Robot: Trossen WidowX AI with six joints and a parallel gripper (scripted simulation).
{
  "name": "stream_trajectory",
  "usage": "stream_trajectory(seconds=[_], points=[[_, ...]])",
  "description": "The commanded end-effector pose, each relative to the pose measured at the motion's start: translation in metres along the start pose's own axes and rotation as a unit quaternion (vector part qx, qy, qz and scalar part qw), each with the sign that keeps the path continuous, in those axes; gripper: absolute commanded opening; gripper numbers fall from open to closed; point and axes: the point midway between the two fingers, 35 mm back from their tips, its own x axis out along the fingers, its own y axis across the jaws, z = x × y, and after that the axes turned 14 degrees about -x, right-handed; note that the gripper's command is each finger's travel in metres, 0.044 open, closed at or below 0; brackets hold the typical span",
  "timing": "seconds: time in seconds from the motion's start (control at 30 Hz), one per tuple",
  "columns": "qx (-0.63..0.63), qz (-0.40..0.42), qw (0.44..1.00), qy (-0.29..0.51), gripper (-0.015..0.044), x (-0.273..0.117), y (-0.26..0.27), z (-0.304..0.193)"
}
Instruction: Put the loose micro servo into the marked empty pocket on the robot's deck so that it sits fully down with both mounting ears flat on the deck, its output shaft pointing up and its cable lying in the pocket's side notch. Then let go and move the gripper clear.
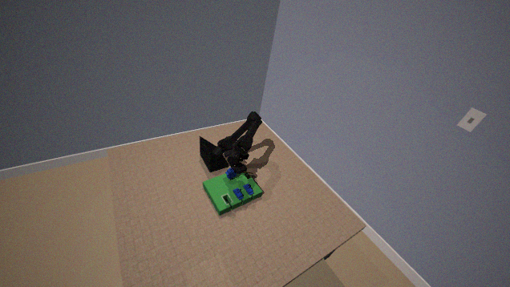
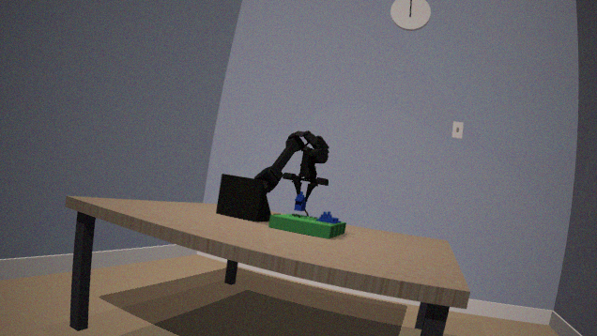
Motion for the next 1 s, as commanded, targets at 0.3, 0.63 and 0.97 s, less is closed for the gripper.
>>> stream_trajectory(seconds=[0.3,0.63,0.97], points=[[-0.005,-0.003,1.0,0.006,0.0,-0.003,-0.029,-0.014],[-0.005,-0.003,1.0,0.006,0.0,-0.003,-0.026,-0.03],[-0.005,-0.003,1.0,0.008,0.0,-0.004,-0.014,-0.076]])
